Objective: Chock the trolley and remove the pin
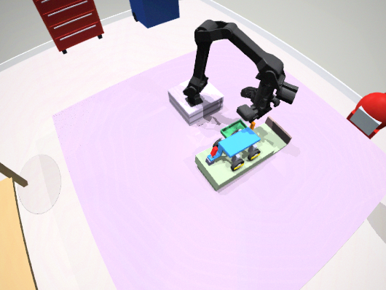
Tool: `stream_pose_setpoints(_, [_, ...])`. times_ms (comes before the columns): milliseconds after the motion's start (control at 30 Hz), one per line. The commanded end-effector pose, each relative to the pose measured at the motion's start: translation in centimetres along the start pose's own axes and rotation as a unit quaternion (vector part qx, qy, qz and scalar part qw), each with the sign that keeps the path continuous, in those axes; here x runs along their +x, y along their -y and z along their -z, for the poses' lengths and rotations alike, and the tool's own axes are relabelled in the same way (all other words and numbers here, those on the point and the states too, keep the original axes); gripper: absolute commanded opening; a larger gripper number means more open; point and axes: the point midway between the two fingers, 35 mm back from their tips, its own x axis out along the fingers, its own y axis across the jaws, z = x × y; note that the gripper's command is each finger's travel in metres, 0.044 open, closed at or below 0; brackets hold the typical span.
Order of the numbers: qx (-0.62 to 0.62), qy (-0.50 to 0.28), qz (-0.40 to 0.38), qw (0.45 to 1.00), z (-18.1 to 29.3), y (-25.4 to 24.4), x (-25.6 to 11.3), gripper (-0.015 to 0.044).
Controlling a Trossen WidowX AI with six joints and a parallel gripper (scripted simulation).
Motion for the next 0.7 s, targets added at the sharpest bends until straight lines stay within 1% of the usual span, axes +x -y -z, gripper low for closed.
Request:
stream_pose_setpoints(0, [0.001,-0.002,-0.001,1.000,0.1,0.1,-1.5,0.0190])
stream_pose_setpoints(100, [0.001,-0.002,-0.001,1.000,0.1,0.1,-2.1,0.0190])
stream_pose_setpoints(133, [0.000,-0.001,0.000,1.000,0.1,0.0,-1.2,0.0216])
stream_pose_setpoints(233, [0.000,-0.001,0.000,1.000,0.1,0.0,-1.2,0.0295])
stream_pose_setpoints(367, [0.035,-0.024,0.033,0.999,1.4,-0.9,-2.4,0.0190])
stream_pose_setpoints(567, [0.179,-0.032,0.016,0.983,2.8,-4.6,-2.7,0.0190])
stream_pose_setpoints(667, [0.276,-0.036,0.002,0.961,3.5,-7.2,-2.8,0.0190])
